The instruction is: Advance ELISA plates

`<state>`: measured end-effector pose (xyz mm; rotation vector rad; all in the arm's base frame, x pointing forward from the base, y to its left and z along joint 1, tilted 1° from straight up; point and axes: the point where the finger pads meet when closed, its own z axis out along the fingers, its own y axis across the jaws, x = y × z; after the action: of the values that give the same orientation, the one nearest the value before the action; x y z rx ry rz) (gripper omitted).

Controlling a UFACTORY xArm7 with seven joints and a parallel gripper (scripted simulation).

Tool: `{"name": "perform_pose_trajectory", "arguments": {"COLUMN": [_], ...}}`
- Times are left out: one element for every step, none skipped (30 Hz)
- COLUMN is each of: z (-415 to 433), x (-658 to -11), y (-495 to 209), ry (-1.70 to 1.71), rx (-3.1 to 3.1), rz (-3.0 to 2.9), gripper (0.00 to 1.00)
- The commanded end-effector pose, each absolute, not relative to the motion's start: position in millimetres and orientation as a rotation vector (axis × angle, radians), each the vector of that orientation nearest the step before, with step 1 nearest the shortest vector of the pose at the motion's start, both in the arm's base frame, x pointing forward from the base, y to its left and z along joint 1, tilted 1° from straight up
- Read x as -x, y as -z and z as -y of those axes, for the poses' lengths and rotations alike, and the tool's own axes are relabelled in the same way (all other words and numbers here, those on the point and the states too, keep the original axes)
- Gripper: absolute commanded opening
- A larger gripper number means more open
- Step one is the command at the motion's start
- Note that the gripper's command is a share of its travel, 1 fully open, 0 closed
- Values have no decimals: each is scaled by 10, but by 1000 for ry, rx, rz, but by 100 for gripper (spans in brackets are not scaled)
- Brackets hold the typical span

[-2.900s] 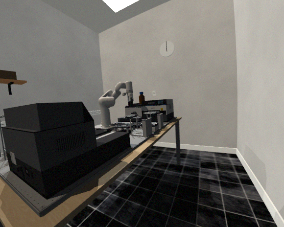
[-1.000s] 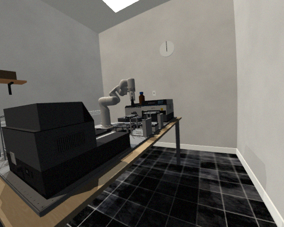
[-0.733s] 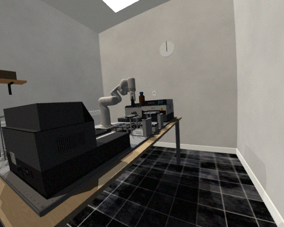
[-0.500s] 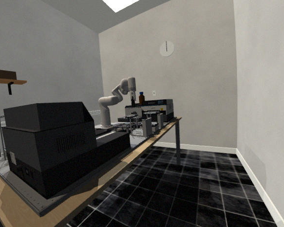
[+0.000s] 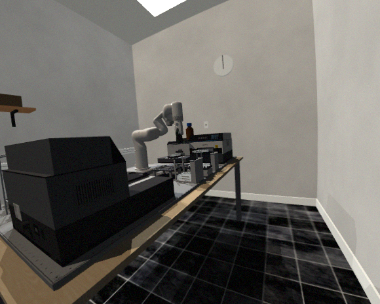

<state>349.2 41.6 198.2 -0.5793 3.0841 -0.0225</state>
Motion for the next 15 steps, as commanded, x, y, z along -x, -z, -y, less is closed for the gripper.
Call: {"name": "perform_pose_trajectory", "arguments": {"z": [-347, -321, -295, -270, -266, -240, -215, -189, -164, -138, -112, -87, -61, -36, -10], "x": [-3561, -3583, -3604, -3626, -3629, -3650, -3672, -3693, -3714, -3736, -3757, -3778, -3800, -3821, -3843], "y": [-1992, -1992, -1993, -1993, -1994, -1994, -1995, -1995, -1996, -1996, -1997, -1997, -1998, -1998, -1999], "ry": [23, 23, 23, 23, 23, 23, 22, 22, 22, 22, 23, 23, 23, 23, 23], "rx": [578, 578, 578, 578, 578, 516, 454, 408, 408, 408, 408, 408, 408, 408, 408], "rz": [-3083, -3083, -3083, -3083, -3083, -3093, -3103, -3109, -3109, -3109, -3109, -3109, -3109, -3109, -3109], "gripper": [100, 100, 100, 100, 100, 100, 100, 100, 100, 100, 100, 100, 100, 100, 100]}}
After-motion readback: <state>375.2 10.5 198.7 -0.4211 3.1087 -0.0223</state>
